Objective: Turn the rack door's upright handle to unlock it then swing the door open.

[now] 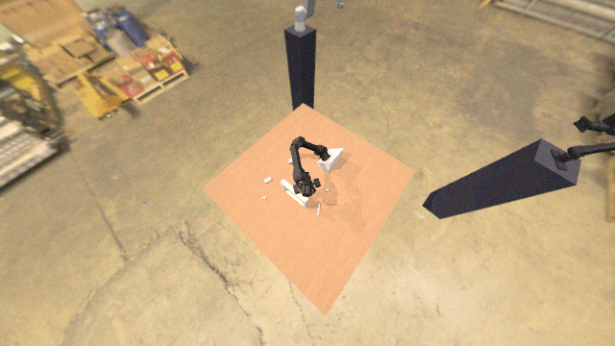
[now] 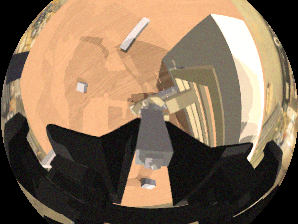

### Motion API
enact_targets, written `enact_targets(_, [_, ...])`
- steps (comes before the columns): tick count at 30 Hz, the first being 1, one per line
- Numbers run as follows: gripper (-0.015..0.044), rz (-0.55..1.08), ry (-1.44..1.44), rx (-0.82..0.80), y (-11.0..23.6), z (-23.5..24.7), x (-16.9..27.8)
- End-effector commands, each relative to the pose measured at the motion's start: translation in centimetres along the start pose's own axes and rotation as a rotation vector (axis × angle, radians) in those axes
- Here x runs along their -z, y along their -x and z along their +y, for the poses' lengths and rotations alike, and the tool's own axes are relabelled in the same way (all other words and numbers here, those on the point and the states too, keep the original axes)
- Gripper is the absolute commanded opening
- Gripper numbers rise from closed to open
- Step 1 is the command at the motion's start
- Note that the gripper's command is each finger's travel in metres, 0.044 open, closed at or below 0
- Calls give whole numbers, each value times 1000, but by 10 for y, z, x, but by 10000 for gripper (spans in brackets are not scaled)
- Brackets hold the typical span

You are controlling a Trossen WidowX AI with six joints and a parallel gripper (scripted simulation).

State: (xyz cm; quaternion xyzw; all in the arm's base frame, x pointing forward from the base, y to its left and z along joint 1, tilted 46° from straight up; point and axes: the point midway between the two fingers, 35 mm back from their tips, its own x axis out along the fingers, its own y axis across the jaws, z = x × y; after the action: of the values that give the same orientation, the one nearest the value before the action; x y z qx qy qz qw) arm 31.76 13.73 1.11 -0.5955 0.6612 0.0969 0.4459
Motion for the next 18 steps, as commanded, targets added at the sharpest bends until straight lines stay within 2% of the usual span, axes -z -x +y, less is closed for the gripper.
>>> enact_targets(1, [8,4,207,1,-1,0,1])
enact_targets(14, [8,4,848,-1,-1,0,1])
enact_targets(18, [8,4,921,-1,-1,0,1])
